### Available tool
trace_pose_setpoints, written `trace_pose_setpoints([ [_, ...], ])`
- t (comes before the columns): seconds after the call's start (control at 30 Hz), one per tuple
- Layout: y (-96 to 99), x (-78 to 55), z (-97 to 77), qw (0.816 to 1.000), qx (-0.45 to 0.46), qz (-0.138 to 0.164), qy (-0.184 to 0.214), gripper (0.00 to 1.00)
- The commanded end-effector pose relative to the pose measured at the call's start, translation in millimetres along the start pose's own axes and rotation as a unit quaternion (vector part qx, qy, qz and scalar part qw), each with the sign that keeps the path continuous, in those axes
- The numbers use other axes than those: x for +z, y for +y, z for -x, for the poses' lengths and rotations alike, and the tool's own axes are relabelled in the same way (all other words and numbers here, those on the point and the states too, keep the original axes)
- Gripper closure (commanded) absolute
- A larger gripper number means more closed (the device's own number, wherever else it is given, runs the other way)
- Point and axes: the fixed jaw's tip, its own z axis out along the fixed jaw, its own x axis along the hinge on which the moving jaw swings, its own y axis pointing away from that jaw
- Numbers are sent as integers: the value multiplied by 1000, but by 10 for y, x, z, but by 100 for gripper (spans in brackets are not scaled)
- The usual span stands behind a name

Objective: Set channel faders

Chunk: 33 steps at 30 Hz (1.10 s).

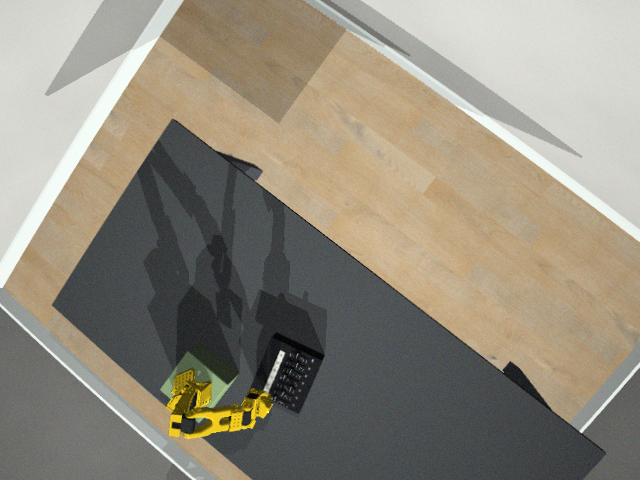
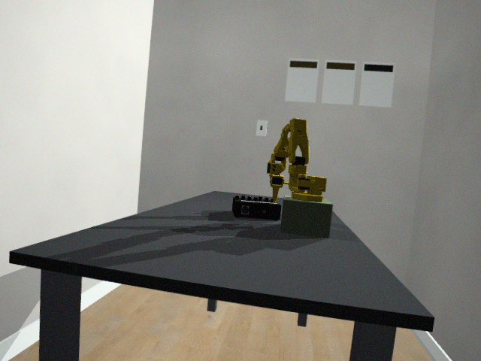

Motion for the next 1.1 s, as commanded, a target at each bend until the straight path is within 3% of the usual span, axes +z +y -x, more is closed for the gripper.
trace_pose_setpoints([
  [0.0,-48,52,27,1000,-1,-11,-4,100],
  [1.07,9,36,15,1000,2,-11,-4,100],
])
